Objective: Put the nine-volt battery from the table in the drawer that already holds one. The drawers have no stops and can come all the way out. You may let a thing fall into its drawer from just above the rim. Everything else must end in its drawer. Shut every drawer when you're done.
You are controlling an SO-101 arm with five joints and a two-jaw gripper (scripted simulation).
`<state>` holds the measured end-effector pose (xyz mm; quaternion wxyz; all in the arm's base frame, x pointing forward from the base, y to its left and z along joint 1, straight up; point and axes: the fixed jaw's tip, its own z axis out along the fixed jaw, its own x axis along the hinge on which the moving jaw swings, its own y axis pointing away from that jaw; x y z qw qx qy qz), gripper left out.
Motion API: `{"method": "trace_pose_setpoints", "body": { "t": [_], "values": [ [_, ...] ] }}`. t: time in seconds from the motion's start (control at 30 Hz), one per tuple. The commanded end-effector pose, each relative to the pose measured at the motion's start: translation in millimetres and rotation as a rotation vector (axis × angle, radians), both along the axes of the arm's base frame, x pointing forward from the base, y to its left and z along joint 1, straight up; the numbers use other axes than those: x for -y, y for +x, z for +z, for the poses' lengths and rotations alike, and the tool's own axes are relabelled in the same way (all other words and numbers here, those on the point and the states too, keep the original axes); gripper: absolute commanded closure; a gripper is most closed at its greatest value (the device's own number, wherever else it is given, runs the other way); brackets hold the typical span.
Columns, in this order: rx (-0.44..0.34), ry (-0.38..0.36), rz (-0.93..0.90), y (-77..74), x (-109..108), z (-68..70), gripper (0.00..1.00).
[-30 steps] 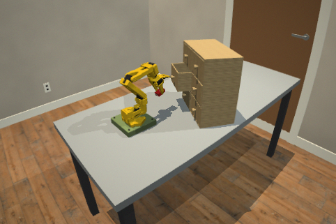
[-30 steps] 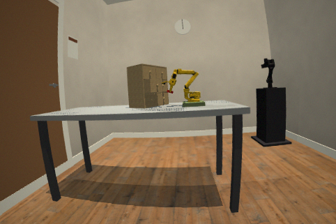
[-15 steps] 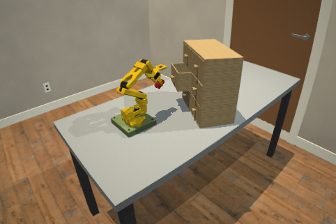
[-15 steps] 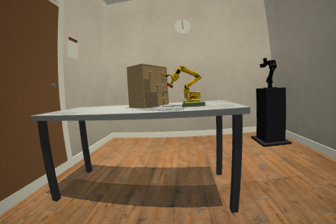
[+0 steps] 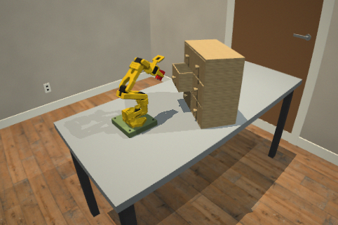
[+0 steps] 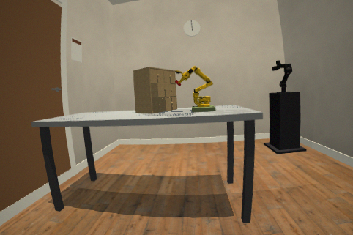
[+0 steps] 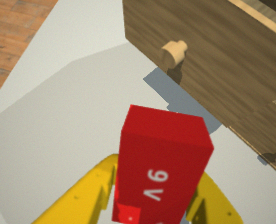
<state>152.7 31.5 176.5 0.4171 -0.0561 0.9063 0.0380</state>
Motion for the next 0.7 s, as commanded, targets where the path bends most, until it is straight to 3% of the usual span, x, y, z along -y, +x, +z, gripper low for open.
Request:
{"method": "trace_pose_setpoints", "body": {
  "t": [0.0, 0.07, 0.47, 0.67],
  "values": [
    [0.051, 0.002, -0.007, -0.7, 2.1, 9.3, 1.00],
    [0.051, 0.002, -0.007, -0.7, 2.1, 9.3, 1.00],
    [0.355, 0.039, -0.004, -0.7, 2.2, 60.5, 1.00],
    [0.355, 0.038, -0.005, 2.4, 1.8, 60.8, 1.00]
  ]
}}
